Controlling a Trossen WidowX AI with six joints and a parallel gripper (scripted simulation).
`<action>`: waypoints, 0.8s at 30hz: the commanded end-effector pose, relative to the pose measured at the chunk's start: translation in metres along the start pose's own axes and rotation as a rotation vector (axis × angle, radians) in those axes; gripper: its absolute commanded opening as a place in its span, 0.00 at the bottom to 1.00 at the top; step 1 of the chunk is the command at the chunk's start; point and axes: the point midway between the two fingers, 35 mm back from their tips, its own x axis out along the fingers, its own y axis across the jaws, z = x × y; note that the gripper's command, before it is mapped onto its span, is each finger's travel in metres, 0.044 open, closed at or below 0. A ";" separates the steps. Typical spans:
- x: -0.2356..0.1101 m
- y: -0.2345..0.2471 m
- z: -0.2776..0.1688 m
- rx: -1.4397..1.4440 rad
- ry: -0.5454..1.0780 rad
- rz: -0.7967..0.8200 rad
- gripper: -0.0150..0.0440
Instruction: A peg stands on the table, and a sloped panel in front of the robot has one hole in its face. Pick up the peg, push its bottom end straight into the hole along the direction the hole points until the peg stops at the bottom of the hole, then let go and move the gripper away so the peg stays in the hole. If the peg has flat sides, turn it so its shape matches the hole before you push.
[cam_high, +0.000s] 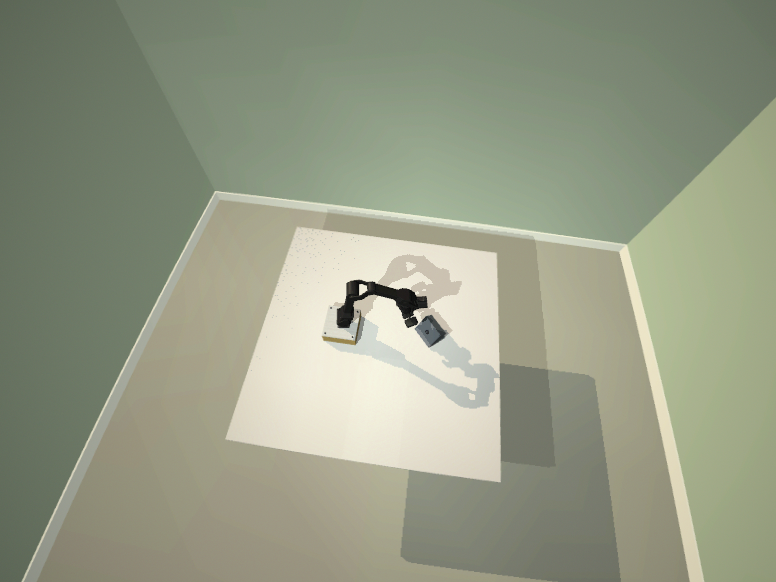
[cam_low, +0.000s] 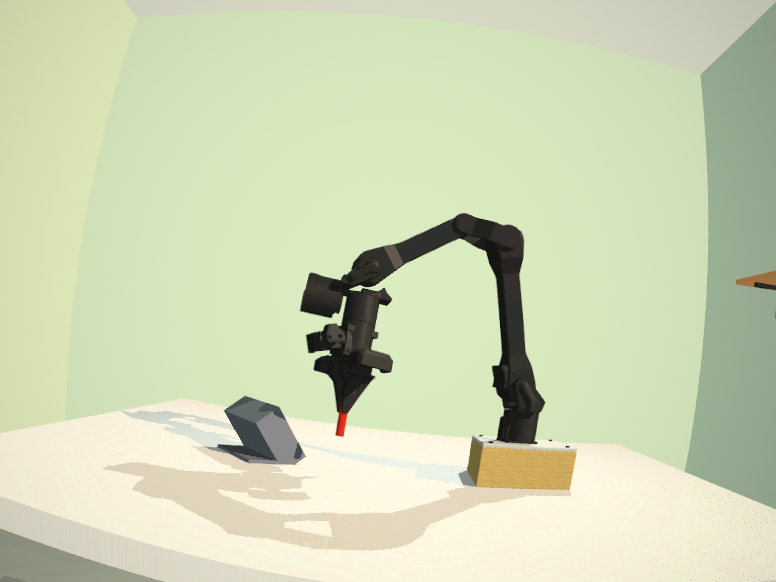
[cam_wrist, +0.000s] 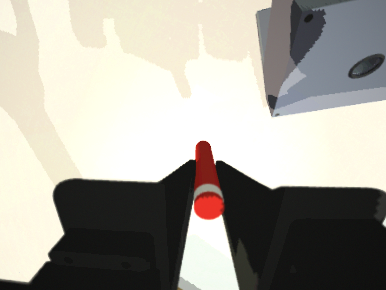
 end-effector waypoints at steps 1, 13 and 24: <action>0.001 -0.003 -0.001 0.033 -0.018 0.016 0.25; 0.001 -0.016 -0.001 0.113 -0.074 0.052 0.25; 0.000 -0.027 -0.001 0.183 -0.126 0.085 0.25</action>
